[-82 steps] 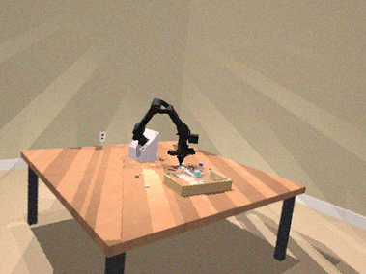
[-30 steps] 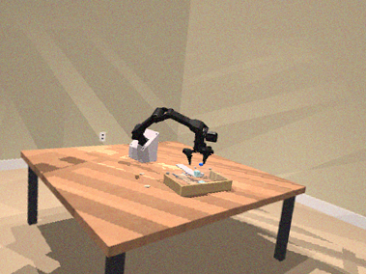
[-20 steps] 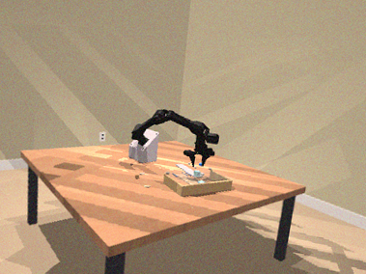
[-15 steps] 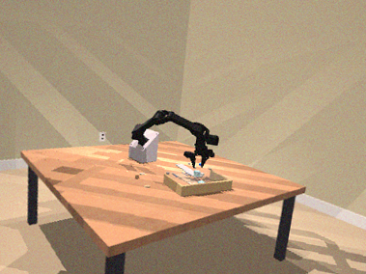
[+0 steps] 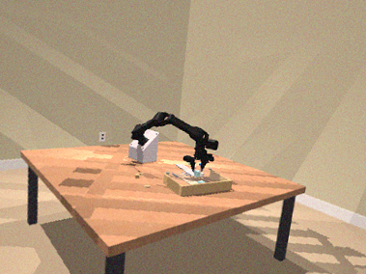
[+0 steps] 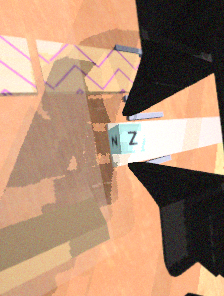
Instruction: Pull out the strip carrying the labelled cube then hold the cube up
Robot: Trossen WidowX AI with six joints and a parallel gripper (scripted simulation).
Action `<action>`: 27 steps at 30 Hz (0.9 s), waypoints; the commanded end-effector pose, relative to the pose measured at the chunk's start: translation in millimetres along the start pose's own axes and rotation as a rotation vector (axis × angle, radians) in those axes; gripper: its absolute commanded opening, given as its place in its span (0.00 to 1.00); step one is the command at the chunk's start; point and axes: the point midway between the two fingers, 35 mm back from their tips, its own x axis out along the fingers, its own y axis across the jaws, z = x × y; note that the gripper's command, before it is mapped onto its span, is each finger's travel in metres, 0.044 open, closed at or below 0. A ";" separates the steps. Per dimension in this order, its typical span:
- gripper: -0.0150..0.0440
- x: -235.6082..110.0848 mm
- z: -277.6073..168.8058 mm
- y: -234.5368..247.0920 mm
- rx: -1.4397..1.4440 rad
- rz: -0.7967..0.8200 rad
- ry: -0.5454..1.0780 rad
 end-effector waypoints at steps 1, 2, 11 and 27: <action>0.68 7.2 -1.1 0.3 -0.007 -0.005 0.000; 0.68 8.9 -1.1 0.2 -0.007 -0.005 0.000; 0.63 15.4 -0.4 -1.2 0.000 -0.003 0.002; 0.25 11.9 -3.9 -2.8 -0.001 -0.002 0.002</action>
